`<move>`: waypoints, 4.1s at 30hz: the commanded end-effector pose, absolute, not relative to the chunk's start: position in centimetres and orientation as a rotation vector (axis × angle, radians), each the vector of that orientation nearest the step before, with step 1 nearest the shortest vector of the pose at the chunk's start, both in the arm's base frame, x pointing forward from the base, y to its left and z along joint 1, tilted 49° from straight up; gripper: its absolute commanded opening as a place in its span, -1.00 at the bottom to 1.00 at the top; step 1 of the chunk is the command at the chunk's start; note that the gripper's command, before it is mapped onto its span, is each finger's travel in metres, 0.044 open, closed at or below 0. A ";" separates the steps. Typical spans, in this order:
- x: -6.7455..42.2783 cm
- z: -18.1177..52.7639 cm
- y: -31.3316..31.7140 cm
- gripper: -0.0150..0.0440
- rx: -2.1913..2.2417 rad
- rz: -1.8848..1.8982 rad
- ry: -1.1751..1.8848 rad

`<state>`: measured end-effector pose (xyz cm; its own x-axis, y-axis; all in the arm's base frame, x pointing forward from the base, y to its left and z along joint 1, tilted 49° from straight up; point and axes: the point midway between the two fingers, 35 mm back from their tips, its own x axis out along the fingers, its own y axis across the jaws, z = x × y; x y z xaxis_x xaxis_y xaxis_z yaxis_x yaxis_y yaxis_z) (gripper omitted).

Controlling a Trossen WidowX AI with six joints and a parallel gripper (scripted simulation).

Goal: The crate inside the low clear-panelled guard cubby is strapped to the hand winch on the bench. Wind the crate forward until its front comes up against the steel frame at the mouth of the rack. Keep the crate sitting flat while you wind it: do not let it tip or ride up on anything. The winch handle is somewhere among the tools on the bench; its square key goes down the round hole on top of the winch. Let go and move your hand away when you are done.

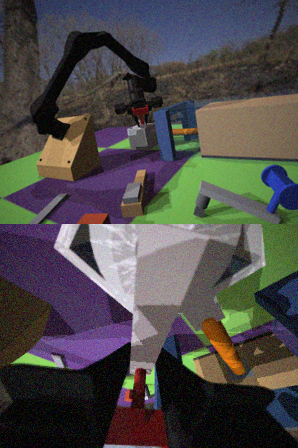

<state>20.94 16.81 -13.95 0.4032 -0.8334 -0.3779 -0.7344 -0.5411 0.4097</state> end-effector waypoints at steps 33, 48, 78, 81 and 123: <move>19.4 -13.6 15.5 -0.49 2.560 -0.630 -1.768; 19.8 -14.2 15.0 -0.40 2.555 -0.649 -1.726; 17.8 -5.7 24.3 1.00 2.549 -1.243 -1.817; 17.7 -5.5 24.4 1.00 2.548 -1.252 -1.816; 17.9 -5.4 24.5 -0.49 2.553 -1.247 -1.827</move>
